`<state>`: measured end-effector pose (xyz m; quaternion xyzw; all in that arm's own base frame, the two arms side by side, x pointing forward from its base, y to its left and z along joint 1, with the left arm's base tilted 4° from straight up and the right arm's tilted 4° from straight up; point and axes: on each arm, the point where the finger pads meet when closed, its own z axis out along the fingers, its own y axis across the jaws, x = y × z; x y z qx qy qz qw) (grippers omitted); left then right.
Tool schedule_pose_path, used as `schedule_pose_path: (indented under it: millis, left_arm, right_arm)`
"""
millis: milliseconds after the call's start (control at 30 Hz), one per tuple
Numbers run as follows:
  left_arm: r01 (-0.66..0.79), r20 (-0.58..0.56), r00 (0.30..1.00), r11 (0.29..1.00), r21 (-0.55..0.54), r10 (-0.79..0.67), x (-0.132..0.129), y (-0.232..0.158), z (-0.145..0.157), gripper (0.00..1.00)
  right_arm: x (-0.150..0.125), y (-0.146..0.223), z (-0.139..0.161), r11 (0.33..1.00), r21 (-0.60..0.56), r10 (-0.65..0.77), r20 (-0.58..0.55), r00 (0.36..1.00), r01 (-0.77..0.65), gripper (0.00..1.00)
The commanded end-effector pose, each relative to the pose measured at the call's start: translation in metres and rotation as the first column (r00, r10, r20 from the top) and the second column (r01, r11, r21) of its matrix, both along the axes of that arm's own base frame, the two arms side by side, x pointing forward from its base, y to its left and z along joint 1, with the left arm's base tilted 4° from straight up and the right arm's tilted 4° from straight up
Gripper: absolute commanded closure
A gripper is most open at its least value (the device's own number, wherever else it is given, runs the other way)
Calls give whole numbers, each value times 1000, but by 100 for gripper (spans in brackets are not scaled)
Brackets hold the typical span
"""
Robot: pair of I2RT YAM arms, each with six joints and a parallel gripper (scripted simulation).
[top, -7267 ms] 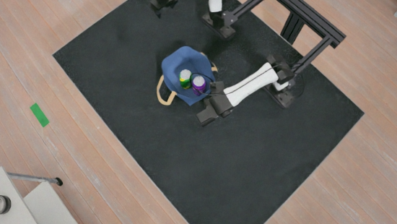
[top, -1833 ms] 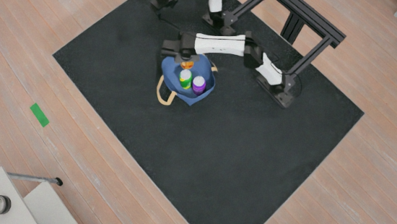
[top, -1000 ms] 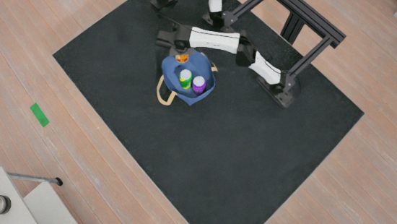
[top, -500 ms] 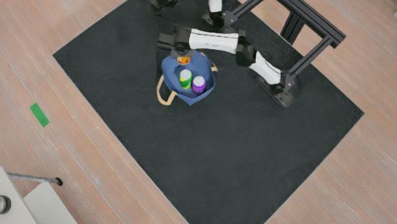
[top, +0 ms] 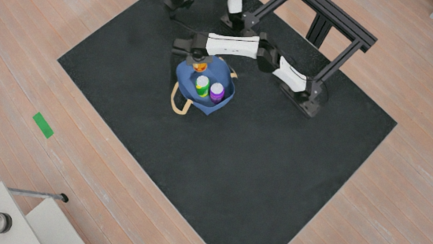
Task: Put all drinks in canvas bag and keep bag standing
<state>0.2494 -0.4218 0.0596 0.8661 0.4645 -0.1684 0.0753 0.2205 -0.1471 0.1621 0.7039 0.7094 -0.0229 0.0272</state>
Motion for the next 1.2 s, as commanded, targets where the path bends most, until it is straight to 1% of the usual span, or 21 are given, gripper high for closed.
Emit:
schedule_pose_path:
  millis: [0, 133, 233, 267, 367, 467, 700, 800, 833, 933, 967, 1067, 1100, 1167]
  left_arm:
    - [9, 67, 998, 993, -122, -1, 8, -13, 41, 30]
    - [13, 67, 998, 992, -122, -5, 7, -14, 35, 30]
    - [9, 65, 998, 993, -122, -1, 6, -15, 38, 30]
    - [10, 57, 998, 994, -111, -4, 5, -13, 27, 30]
    - [4, 60, 998, 993, -115, 3, 9, -12, 26, 30]
    - [13, 65, 998, 993, -121, -5, 7, -14, 24, 30]
    - [11, 61, 998, 993, -116, -4, 8, -13, 12, 30]
    - [8, 61, 998, 993, -117, -1, 8, -14, 15, 30]
    - [10, 49, 999, 995, -102, -5, 6, -11, 2, 30]
    - [4, 55, 998, 994, -111, 2, 9, -12, 3, 30]
    - [8, 50, 999, 994, -105, -3, 8, -13, -2, 30]
    - [9, 3, 1000, 999, -44, -9, 3, -7, -43, 30]
    - [8, -3, 1000, 999, -37, -8, 3, -7, -50, 30]
    - [6, 18, 1000, 998, -63, -5, 7, -8, -36, 30]
  right_arm:
    - [-2, 2, 2, 1000, -14, 4, 9, 1000, -4, 14]
    - [-2, 2, 2, 1000, -14, 4, 9, 1000, -4, 14]
    - [-2, 2, 2, 1000, -14, 4, 9, 1000, -4, 14]
    - [-2, 2, 2, 1000, -14, 4, 9, 1000, -4, 14]
    - [-2, 2, 2, 1000, -14, 4, 9, 1000, -4, 14]
    - [-2, 2, 2, 1000, -14, 4, 9, 1000, -4, 14]
    - [-2, 2, 2, 1000, -14, 4, 9, 1000, -4, 14]
    - [-2, 2, 2, 1000, -14, 4, 9, 1000, -4, 14]
    - [-2, 2, 2, 1000, -14, 4, 9, 1000, -4, 14]
    - [-2, 2, 2, 1000, -14, 4, 9, 1000, -4, 14]
    - [-2, 2, 2, 1000, -14, 4, 9, 1000, -4, 14]
    - [-2, 2, 2, 1000, -14, 4, 9, 1000, -4, 14]
    - [-2, 2, 2, 1000, -14, 4, 9, 1000, -4, 14]
    - [-2, 2, 2, 1000, -14, 4, 9, 1000, -4, 14]
